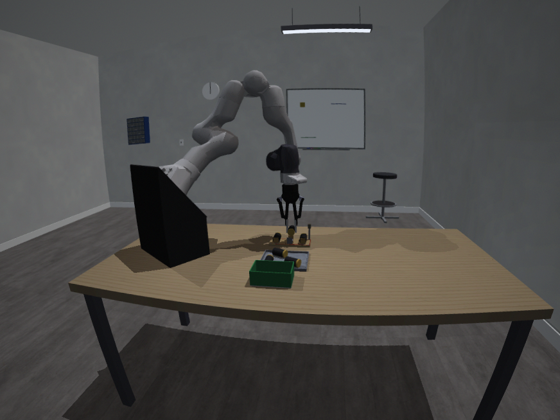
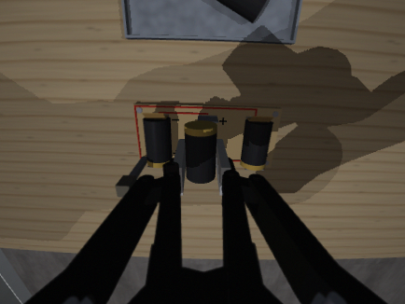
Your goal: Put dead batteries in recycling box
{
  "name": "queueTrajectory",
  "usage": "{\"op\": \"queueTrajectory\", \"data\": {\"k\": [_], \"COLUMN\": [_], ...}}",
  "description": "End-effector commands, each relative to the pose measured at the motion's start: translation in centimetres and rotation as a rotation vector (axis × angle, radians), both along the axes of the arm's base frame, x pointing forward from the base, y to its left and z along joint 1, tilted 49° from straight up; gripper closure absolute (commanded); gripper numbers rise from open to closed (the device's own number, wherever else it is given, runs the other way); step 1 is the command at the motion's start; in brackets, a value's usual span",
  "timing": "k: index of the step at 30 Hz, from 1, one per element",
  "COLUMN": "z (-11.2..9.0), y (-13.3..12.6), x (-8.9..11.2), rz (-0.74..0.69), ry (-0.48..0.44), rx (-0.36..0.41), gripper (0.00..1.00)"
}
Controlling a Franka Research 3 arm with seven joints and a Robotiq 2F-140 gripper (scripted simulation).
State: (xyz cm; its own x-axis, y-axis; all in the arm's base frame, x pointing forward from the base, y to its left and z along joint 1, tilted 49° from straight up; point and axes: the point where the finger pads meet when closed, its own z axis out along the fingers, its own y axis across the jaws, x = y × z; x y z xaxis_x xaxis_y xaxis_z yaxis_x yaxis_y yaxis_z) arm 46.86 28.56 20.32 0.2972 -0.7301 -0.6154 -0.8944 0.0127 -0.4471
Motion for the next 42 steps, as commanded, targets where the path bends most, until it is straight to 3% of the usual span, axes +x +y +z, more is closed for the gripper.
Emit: {"op": "queueTrajectory", "data": {"k": [1,10,23,42], "z": [0.1,0.3,4.1,4.2], "y": [0.1,-0.2,-4.3,-4.3], "x": [-0.9,-1.0,-2.9,-2.9], "rz": [0.006,0.006,0.006,-0.018], "ry": [0.032,0.032,0.032,0.057], "rx": [0.013,0.013,0.013,0.024], "gripper": [0.84,0.84,0.84,0.84]}}
